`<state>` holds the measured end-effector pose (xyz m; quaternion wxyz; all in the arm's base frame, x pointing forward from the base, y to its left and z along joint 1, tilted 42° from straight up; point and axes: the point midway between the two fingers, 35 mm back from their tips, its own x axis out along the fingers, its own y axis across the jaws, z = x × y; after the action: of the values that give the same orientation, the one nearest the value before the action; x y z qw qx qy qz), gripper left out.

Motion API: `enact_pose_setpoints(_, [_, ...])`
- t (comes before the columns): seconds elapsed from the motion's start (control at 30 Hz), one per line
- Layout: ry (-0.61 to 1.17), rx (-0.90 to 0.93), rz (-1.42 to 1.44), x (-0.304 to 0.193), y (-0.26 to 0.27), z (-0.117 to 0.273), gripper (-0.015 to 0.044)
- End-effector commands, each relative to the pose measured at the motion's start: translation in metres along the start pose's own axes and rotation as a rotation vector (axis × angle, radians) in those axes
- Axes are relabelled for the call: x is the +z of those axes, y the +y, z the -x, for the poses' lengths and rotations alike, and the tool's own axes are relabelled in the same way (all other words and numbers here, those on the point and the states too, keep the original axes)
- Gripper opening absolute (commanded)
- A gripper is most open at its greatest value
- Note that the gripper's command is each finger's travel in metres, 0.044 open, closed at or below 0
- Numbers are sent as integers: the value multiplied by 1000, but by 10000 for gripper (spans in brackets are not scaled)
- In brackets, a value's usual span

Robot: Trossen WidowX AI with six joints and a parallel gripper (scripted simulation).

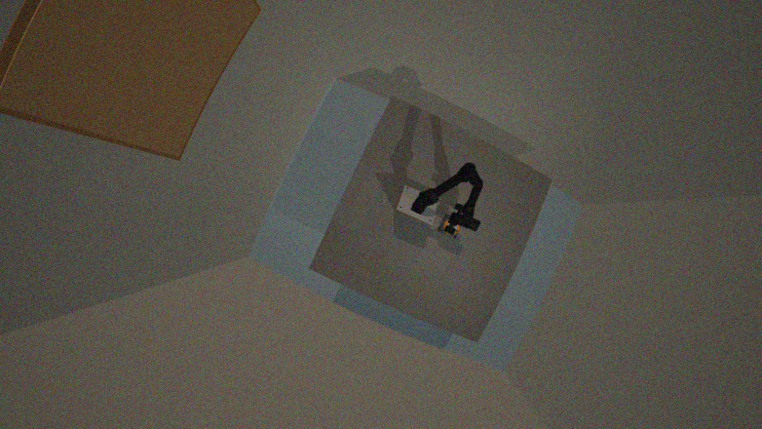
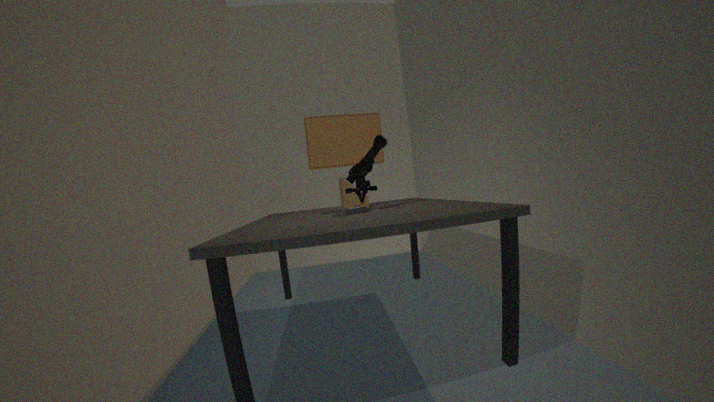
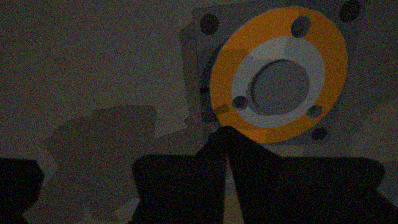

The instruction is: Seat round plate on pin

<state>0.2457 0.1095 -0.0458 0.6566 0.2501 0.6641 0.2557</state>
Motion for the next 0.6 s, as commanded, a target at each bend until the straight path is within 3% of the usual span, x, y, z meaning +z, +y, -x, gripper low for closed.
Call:
enact_pose_setpoints(0.0, [-5,7,4,6,5,0,0])
enact_pose_setpoints(0.57, [-5,6,4,15,9,3,0])
